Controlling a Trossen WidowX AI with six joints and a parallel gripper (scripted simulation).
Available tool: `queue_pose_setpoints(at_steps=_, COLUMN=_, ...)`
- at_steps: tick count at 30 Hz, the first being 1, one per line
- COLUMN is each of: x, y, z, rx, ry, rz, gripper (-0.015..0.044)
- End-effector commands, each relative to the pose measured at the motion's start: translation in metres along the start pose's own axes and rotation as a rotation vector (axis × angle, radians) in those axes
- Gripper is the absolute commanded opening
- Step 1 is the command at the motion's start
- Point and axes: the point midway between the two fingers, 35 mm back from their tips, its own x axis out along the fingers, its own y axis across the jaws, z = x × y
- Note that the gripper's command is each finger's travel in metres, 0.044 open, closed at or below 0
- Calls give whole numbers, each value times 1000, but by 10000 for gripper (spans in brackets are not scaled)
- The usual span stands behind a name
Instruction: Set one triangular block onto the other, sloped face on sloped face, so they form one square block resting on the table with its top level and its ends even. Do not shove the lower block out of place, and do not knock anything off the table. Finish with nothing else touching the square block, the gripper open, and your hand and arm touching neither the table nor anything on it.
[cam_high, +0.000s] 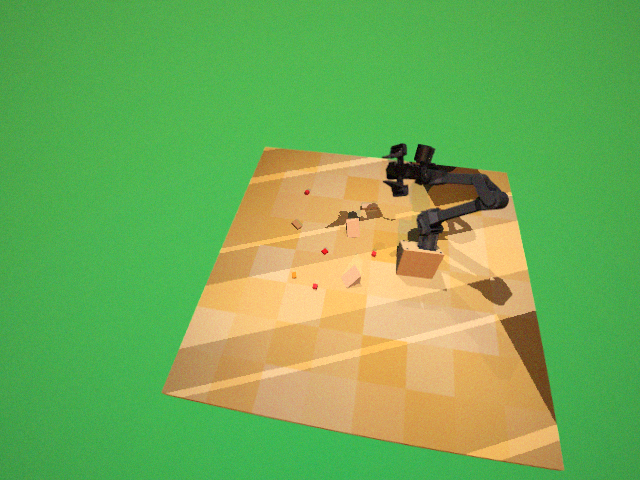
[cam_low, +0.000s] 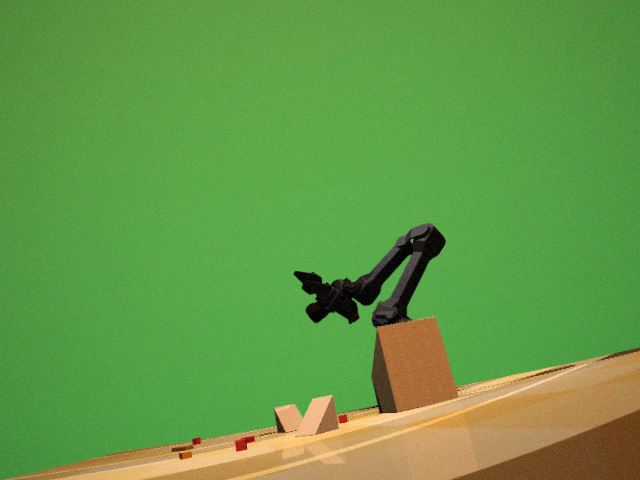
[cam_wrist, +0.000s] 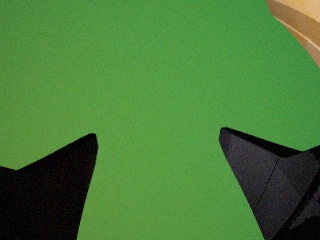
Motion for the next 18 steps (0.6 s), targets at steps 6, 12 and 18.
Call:
queue_pose_setpoints(at_steps=6, x=5, y=22, z=40, rx=-261, ry=-150, rz=6, gripper=440)
queue_pose_setpoints(at_steps=12, x=11, y=29, z=97, rx=-616, ry=-325, rz=-161, gripper=440)
queue_pose_setpoints(at_steps=18, x=13, y=16, z=150, rx=-982, ry=-364, rz=-484, gripper=440)
